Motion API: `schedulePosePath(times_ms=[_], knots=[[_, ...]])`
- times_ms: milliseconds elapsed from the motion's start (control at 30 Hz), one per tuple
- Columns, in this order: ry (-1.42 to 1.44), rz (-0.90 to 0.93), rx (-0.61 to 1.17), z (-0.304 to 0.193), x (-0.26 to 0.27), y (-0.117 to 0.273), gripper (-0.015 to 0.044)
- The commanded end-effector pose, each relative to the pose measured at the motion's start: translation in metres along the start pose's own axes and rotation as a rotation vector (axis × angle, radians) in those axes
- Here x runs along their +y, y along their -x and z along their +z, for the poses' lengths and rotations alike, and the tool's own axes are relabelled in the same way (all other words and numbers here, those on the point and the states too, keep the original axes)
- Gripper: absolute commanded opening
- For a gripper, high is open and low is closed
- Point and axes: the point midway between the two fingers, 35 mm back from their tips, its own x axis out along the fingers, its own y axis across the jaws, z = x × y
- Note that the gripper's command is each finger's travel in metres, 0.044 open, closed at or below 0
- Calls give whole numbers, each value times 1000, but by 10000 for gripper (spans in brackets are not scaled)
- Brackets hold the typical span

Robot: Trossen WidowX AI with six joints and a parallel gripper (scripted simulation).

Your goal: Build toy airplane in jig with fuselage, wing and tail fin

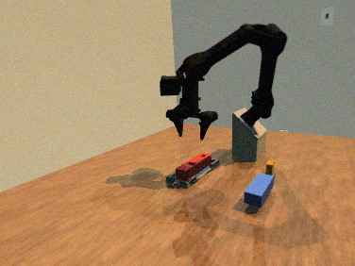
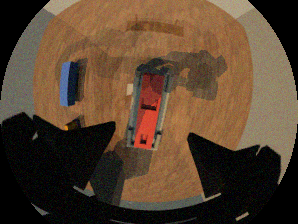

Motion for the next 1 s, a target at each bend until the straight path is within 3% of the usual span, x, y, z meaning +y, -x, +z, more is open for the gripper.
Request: schedulePosePath(times_ms=[0, 267, 533, 833, 967], knots=[[3, 11, 27, -4, 2, 1, 440], [23, -9, 34, 8, 18, 3, 440], [51, -60, 39, 38, 95, -1, 440], [14, 14, 24, 48, 252, -16, 440], [13, 24, 26, 45, 264, -17, 440]])
